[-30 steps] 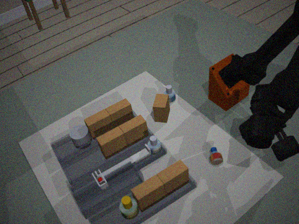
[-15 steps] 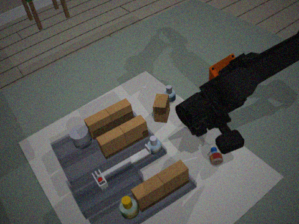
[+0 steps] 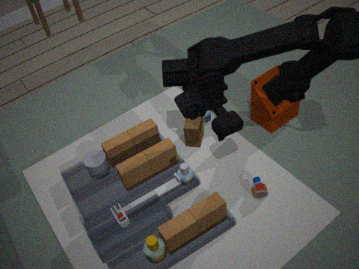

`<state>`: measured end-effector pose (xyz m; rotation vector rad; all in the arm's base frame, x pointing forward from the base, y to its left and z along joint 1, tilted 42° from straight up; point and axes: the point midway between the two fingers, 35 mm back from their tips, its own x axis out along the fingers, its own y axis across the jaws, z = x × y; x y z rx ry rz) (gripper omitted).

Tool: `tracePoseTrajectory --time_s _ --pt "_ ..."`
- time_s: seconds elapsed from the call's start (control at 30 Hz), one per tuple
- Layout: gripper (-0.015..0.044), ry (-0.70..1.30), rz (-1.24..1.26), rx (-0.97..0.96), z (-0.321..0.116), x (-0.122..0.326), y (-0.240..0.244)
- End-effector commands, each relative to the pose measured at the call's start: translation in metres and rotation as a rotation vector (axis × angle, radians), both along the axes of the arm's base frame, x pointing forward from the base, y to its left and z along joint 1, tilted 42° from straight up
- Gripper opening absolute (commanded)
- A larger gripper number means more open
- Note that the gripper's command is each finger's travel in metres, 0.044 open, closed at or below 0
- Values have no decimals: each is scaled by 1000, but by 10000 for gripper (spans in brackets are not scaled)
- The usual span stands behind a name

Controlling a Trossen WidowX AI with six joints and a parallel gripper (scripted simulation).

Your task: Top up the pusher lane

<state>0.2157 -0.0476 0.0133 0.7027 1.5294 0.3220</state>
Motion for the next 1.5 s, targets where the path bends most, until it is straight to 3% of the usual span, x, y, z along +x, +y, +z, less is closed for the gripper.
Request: tracePoseTrajectory --time_s 0.0,0.27,1.47 --pt "440 -46 72 6 -33 -29 -54" --pt "440 -122 140 55 -66 -71 -91" --pt "440 -123 140 56 -109 -64 -54"
